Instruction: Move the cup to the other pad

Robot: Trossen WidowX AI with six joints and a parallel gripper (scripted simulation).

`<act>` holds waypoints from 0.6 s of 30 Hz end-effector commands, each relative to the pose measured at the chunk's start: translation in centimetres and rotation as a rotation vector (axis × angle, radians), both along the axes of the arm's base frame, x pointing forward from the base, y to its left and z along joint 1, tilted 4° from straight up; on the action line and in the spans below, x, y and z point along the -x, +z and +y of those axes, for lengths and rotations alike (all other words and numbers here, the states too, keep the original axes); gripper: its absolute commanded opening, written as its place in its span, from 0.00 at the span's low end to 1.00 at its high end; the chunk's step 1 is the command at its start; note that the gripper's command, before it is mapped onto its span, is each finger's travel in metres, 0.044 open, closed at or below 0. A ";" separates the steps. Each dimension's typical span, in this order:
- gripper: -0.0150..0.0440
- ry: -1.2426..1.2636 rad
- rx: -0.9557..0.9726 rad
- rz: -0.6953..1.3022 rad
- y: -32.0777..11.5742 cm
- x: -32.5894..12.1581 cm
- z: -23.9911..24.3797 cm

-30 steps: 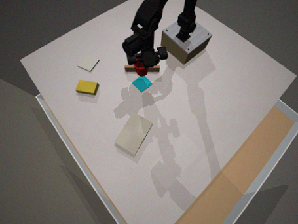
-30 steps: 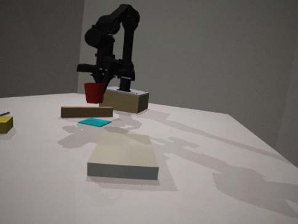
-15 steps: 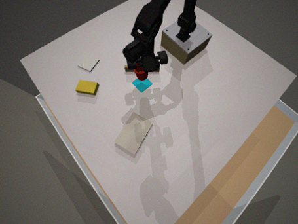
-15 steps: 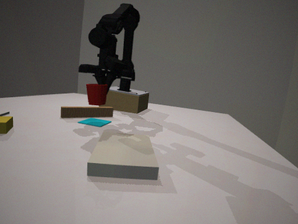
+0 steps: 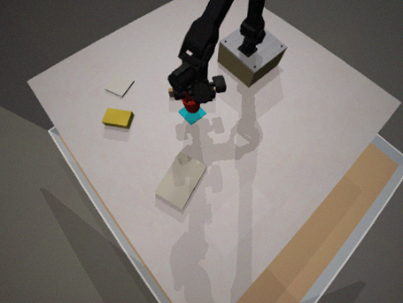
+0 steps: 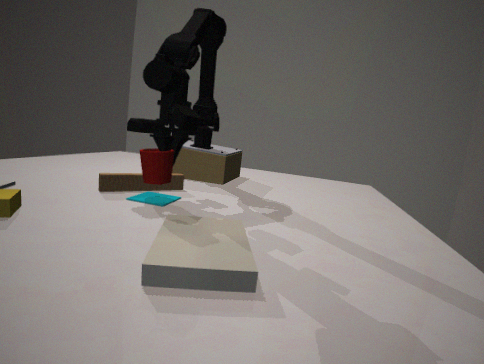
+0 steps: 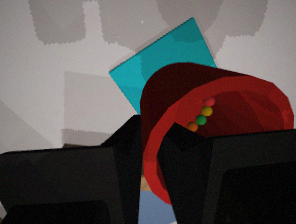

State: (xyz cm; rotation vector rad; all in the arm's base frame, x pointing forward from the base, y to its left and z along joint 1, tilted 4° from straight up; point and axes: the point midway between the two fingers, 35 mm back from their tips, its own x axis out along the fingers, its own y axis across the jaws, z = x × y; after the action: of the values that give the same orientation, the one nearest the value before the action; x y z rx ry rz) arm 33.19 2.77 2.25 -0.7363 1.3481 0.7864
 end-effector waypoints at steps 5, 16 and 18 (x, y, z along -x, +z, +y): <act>0.25 -0.004 0.004 0.000 -1.4 -0.1 0.1; 0.25 -0.004 0.004 0.000 -3.2 -0.2 0.2; 0.25 -0.004 0.004 0.000 -3.3 -0.2 0.3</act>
State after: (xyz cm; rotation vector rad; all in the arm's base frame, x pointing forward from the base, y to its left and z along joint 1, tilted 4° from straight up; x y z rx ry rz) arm 33.35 3.06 -0.78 -0.7355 1.3494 0.7875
